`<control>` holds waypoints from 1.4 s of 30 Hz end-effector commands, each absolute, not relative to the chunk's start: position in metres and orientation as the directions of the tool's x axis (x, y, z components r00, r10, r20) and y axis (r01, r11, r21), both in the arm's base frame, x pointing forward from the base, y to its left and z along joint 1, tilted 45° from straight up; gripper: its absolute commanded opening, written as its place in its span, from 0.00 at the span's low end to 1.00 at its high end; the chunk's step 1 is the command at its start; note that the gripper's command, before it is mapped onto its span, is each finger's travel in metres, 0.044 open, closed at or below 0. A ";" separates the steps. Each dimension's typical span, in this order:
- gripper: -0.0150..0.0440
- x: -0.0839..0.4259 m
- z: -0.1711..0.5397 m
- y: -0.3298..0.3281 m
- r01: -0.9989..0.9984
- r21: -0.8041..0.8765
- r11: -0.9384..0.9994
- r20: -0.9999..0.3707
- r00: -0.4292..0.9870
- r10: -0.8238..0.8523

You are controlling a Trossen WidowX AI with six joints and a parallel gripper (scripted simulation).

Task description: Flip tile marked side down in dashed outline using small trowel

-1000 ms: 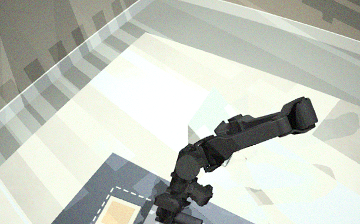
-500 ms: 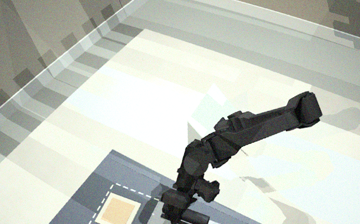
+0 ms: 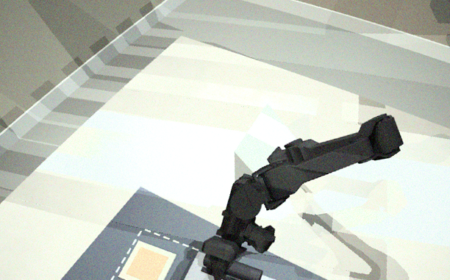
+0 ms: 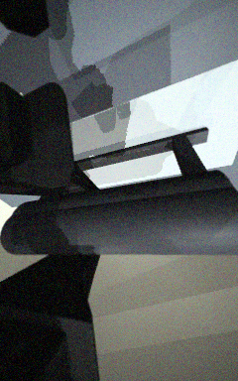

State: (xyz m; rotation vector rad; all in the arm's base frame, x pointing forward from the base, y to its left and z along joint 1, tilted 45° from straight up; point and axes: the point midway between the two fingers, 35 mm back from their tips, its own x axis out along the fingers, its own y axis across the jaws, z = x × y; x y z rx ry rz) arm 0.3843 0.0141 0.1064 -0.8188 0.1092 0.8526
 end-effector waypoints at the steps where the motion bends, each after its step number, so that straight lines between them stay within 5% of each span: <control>1: 0.25 0.386 0.109 0.011 -0.697 -0.604 0.386 -0.393 0.682 0.617; 22: 0.25 0.384 0.106 0.016 -0.710 -0.593 0.380 -0.398 0.669 0.628; 42: 0.25 0.402 0.119 0.084 -0.811 -0.242 0.533 -0.636 0.547 0.544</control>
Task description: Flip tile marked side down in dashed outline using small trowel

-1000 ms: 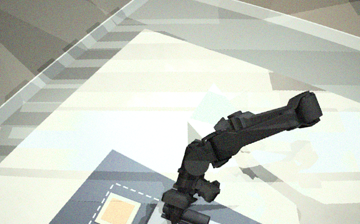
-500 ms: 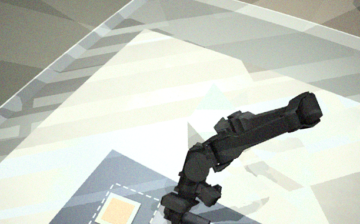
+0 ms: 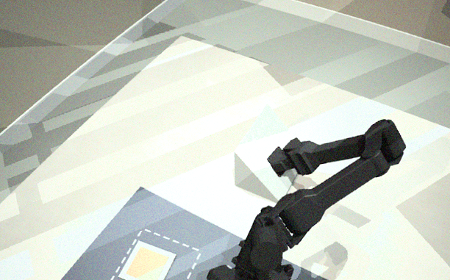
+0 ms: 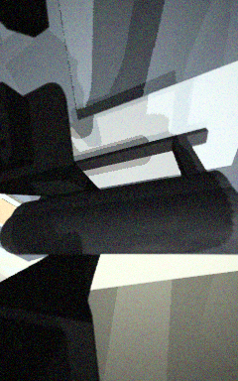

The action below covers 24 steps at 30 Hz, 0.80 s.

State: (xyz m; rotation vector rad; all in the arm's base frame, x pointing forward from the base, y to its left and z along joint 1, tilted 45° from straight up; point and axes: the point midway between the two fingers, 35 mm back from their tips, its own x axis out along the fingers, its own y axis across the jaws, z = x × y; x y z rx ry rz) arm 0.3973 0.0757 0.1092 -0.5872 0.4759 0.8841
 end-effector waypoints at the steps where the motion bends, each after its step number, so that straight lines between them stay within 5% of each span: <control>1: 0.25 0.402 0.120 0.087 -0.809 -0.221 0.545 -0.650 0.539 0.536; 24: 0.25 0.364 0.155 0.150 -0.580 0.000 0.814 -0.903 0.350 0.249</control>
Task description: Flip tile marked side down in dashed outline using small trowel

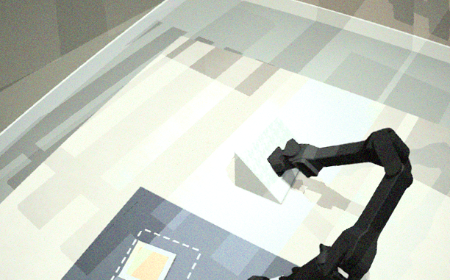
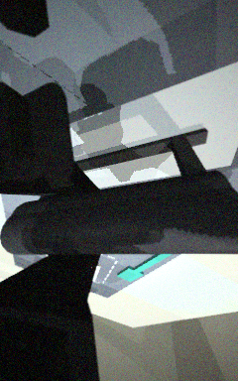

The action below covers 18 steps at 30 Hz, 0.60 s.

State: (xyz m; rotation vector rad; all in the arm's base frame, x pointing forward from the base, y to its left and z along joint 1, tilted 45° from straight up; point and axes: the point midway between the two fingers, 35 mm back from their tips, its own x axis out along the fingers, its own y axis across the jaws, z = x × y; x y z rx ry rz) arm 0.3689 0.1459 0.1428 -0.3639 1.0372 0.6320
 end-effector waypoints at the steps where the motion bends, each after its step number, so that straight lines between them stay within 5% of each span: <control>1: 0.25 0.361 0.157 0.152 -0.566 -0.003 0.824 -0.910 0.344 0.233; 18: 0.25 0.319 0.197 0.168 -0.370 -0.118 0.922 -0.955 0.298 -0.003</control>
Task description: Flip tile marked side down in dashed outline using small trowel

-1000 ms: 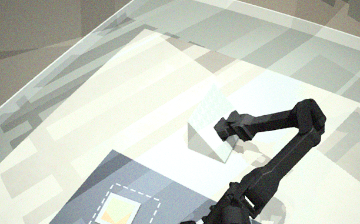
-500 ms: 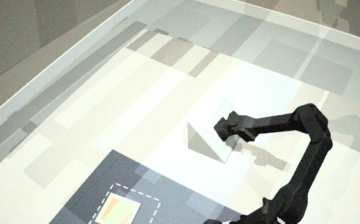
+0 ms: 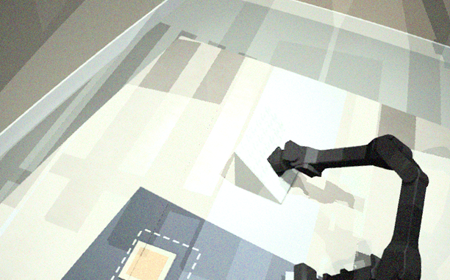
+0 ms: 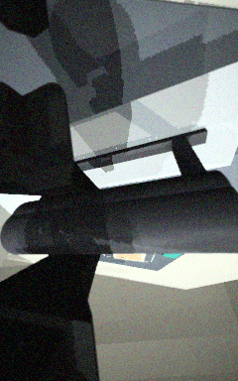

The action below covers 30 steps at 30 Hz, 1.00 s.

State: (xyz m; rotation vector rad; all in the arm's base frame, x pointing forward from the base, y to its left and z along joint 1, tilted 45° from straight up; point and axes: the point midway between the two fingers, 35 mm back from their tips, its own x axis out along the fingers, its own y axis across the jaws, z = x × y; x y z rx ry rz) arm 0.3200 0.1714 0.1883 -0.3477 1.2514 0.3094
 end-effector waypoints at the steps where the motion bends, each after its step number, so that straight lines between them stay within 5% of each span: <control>1: 0.25 0.319 0.197 0.168 -0.370 -0.118 0.922 -0.955 0.298 -0.003; 30: 0.25 0.316 0.173 0.192 -0.371 -0.115 0.922 -0.955 0.297 0.000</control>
